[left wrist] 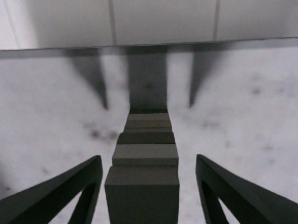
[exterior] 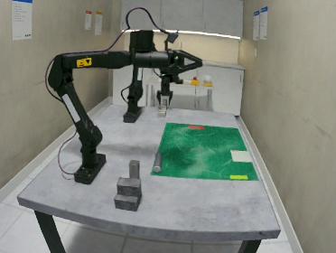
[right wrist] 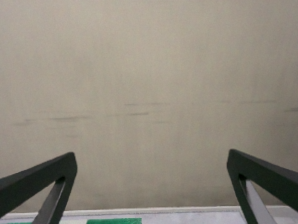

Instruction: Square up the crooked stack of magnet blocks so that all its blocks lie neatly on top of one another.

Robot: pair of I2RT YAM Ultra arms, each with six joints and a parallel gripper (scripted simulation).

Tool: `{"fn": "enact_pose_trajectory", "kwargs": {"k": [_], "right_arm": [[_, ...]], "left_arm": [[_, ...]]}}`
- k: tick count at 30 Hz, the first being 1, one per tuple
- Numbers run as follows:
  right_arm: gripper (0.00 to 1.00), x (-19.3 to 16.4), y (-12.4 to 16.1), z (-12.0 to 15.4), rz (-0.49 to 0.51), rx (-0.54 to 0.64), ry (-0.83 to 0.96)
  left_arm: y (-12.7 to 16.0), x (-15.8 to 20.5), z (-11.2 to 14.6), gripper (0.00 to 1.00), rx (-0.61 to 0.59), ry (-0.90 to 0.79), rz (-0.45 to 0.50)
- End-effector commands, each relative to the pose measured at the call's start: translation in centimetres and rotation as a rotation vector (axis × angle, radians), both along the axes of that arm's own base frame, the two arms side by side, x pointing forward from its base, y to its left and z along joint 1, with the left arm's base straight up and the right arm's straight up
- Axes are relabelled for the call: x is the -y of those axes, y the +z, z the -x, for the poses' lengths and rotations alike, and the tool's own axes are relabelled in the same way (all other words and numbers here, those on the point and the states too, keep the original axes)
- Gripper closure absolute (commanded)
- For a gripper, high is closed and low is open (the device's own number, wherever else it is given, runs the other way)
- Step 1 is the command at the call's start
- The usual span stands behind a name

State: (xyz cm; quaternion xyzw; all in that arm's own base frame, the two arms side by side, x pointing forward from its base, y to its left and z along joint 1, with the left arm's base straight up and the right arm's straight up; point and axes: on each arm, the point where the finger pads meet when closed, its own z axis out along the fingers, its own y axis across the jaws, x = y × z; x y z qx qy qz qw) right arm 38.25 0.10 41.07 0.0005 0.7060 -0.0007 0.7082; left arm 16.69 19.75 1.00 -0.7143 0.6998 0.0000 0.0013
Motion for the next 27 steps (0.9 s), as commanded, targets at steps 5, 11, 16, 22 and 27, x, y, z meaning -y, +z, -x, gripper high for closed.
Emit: {"fn": "enact_pose_trajectory", "kwargs": {"k": [5, 11, 16, 22, 27], "right_arm": [[0.00, 0.4, 2.3, 0.6, 0.009, 0.044, -0.016], [0.00, 0.4, 2.3, 0.6, 0.009, 0.044, -0.016], [0.00, 0.4, 2.3, 0.6, 0.009, 0.044, -0.016], [0.00, 0.4, 2.3, 0.6, 0.009, 0.044, -0.016], [0.00, 0.4, 2.3, 0.6, 0.009, 0.044, -0.016]], "left_arm": [[1.6, -1.0, -0.3, 0.38, 0.028, 0.004, -0.043], [1.6, -1.0, -0.3, 0.38, 0.028, 0.004, -0.043], [2.7, -0.9, -0.9, 0.38, 0.029, -0.017, -0.044], [2.9, -1.3, -1.0, 0.38, 0.044, -0.001, -0.060], [2.2, -0.5, -0.2, 0.38, 0.022, -0.004, -0.036]]}}
